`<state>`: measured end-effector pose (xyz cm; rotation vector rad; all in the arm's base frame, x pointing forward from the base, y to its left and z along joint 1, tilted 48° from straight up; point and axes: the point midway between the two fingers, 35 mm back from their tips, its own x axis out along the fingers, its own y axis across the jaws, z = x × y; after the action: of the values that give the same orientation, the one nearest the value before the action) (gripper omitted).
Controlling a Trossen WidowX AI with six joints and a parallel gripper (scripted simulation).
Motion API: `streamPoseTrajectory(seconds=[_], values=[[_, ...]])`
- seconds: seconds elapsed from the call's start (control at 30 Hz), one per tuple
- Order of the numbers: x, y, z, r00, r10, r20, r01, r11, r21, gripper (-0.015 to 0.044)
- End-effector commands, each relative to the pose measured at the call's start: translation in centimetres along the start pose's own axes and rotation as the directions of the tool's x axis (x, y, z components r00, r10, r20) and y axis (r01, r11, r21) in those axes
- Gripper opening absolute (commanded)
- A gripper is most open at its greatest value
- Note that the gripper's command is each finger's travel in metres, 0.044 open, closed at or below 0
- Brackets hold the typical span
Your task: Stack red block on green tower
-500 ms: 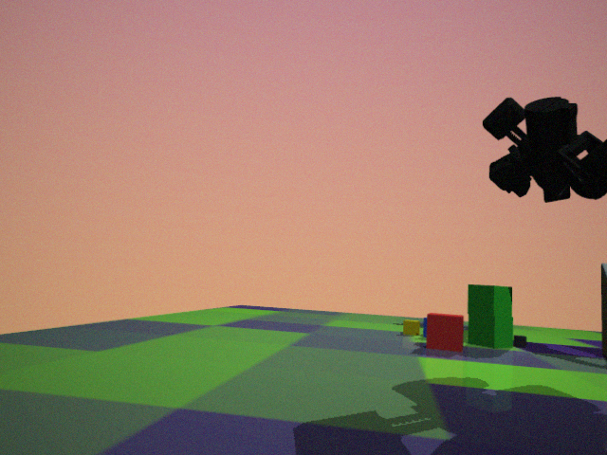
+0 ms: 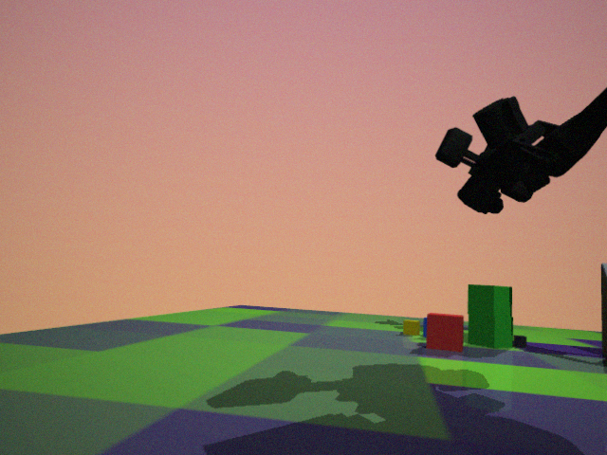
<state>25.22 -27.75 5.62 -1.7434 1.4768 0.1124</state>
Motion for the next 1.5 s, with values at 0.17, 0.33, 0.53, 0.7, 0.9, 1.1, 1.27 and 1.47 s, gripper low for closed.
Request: streamPoseTrajectory(seconds=[0.17, 0.33, 0.53, 0.7, 0.9, 1.1, 1.27, 1.47], values=[[-0.6, -1.6, 7.5, 0.9, 0.092, 0.426, -0.048, 0.992, -0.112, 0.044], [-2.6, -1.9, 10.8, 0.764, 0.172, 0.622, -0.09, 0.983, -0.162, 0.044], [-6.3, -2.3, 13.8, 0.541, 0.269, 0.797, -0.158, 0.963, -0.217, 0.044], [-10.2, -2.9, 15.3, 0.321, 0.332, 0.887, -0.23, 0.936, -0.267, 0.044], [-15.4, -4.3, 15.9, 0.043, 0.369, 0.928, -0.331, 0.882, -0.335, 0.044], [-20.1, -6.4, 15.7, -0.192, 0.357, 0.914, -0.428, 0.808, -0.405, 0.044], [-20.0, -7.1, 15.9, -0.199, 0.355, 0.913, -0.431, 0.805, -0.407, 0.044], [-20.0, -7.1, 15.9, -0.199, 0.356, 0.913, -0.431, 0.805, -0.407, 0.044]])
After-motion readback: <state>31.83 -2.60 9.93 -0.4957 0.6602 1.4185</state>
